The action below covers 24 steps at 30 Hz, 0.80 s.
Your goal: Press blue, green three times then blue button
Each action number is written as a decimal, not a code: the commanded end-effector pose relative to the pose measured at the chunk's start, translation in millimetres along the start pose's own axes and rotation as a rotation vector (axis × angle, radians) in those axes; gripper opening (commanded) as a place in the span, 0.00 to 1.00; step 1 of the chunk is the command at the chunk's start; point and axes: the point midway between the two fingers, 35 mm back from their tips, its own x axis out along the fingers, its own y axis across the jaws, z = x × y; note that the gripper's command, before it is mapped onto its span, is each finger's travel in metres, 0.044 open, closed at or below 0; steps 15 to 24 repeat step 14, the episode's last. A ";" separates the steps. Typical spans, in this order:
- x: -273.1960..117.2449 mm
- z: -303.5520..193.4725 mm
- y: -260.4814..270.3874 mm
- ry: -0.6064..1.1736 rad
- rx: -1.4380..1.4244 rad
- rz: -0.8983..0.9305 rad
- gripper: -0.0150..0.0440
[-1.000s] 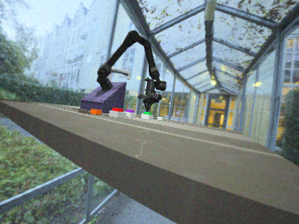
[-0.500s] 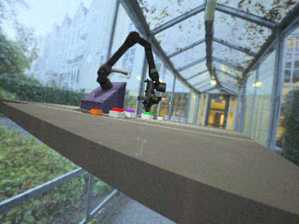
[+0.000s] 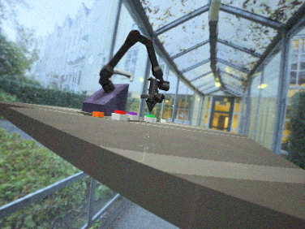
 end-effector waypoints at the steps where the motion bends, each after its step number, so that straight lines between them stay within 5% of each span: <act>1: -8.9 0.4 0.4 0.003 0.008 0.005 0.29; 13: -71.6 38.1 21.6 0.001 0.009 0.008 0.82; 24: -71.6 38.1 21.6 0.001 0.009 0.008 0.82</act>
